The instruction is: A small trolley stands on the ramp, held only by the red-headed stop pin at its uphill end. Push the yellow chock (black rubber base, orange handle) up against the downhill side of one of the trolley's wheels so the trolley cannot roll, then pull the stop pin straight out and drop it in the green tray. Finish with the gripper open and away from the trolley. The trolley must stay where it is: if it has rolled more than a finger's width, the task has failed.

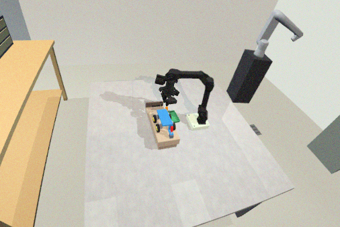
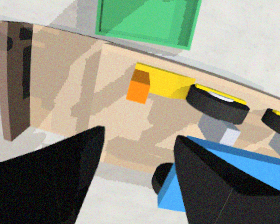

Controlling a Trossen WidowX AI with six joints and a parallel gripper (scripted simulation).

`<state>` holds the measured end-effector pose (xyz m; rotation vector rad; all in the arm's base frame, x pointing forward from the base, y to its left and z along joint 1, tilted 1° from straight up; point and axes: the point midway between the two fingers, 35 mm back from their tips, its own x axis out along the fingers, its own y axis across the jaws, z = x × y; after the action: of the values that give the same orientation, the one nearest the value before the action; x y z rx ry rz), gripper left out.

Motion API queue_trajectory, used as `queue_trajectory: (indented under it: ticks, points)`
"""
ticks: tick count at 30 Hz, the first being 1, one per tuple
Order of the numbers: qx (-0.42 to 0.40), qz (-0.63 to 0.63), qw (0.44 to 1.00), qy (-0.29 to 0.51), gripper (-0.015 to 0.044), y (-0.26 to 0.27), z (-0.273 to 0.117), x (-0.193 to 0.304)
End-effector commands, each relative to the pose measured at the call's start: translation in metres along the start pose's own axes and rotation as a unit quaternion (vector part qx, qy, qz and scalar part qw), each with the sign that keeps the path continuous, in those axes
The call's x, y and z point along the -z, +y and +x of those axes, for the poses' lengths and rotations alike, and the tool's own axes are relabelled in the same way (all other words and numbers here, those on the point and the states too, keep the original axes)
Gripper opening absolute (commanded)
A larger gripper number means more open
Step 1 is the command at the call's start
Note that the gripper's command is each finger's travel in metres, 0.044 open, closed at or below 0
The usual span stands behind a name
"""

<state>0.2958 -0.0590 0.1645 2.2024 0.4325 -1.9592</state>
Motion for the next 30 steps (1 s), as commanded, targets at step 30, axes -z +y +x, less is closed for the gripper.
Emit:
queue_trajectory:
  ticks: [30]
  points:
    - [0.096, -0.648, 0.753, 0.059, 0.019, -0.203, -0.017, 0.052]
